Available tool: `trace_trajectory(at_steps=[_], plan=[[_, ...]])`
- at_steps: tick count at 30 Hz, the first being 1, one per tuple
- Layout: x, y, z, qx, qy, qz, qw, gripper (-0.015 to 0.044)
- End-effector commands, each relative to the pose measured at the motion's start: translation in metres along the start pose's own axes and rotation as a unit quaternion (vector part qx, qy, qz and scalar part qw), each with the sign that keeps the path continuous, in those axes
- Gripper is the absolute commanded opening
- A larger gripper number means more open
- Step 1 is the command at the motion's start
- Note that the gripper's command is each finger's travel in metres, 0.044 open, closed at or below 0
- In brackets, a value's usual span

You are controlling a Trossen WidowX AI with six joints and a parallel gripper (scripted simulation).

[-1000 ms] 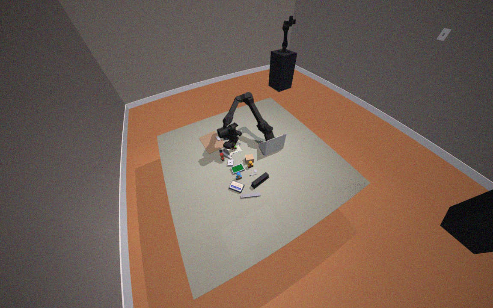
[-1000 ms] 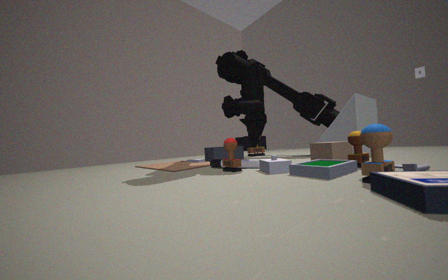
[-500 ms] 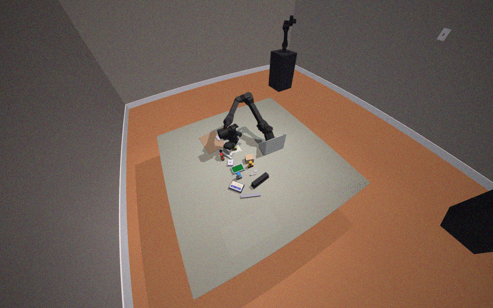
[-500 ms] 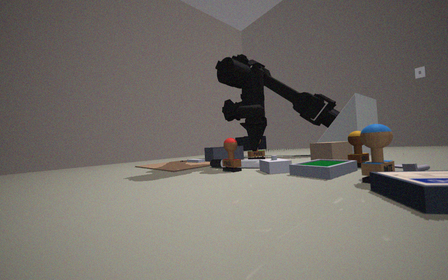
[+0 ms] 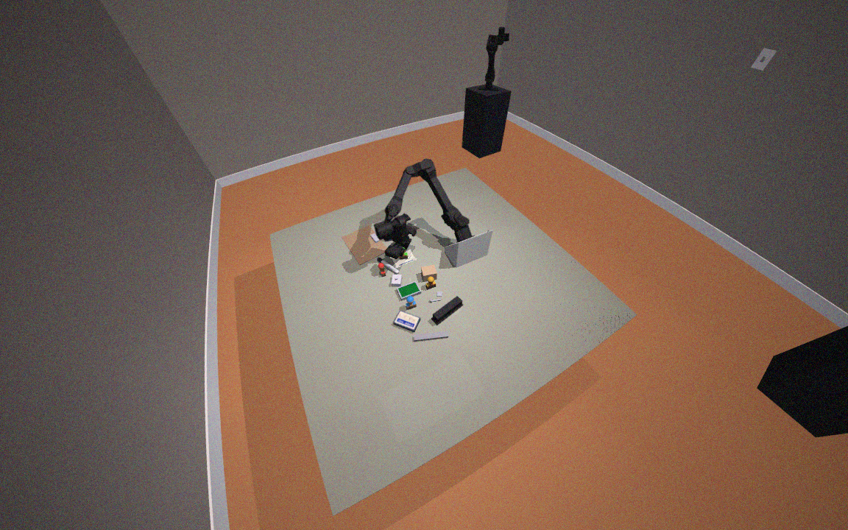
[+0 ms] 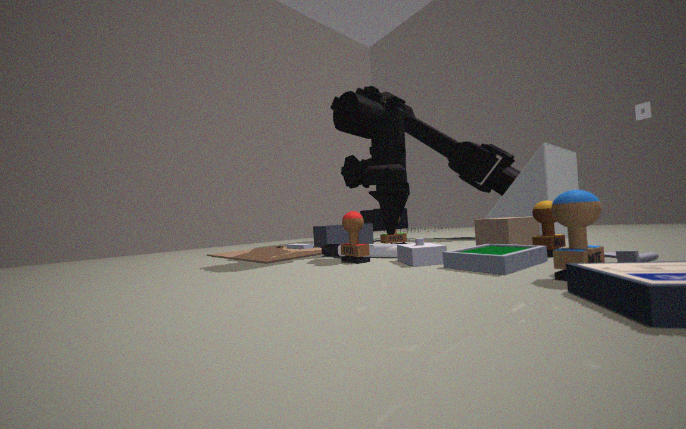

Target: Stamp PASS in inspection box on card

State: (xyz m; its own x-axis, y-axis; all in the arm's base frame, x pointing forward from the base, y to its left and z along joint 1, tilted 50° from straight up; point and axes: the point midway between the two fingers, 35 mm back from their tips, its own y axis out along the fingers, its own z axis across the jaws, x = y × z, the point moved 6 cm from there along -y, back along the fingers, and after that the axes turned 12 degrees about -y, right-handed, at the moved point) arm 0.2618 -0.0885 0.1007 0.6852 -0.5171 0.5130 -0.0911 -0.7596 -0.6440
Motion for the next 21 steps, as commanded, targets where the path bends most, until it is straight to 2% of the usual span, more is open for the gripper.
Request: trace_trajectory(at_steps=[1, 21], plan=[[-0.0011, 0.0007, -0.0005, -0.002, -0.004, -0.001, 1.0, 0.0], [-0.0014, 0.0048, -0.0006, -0.002, -0.005, -0.002, 1.0, 0.0]])
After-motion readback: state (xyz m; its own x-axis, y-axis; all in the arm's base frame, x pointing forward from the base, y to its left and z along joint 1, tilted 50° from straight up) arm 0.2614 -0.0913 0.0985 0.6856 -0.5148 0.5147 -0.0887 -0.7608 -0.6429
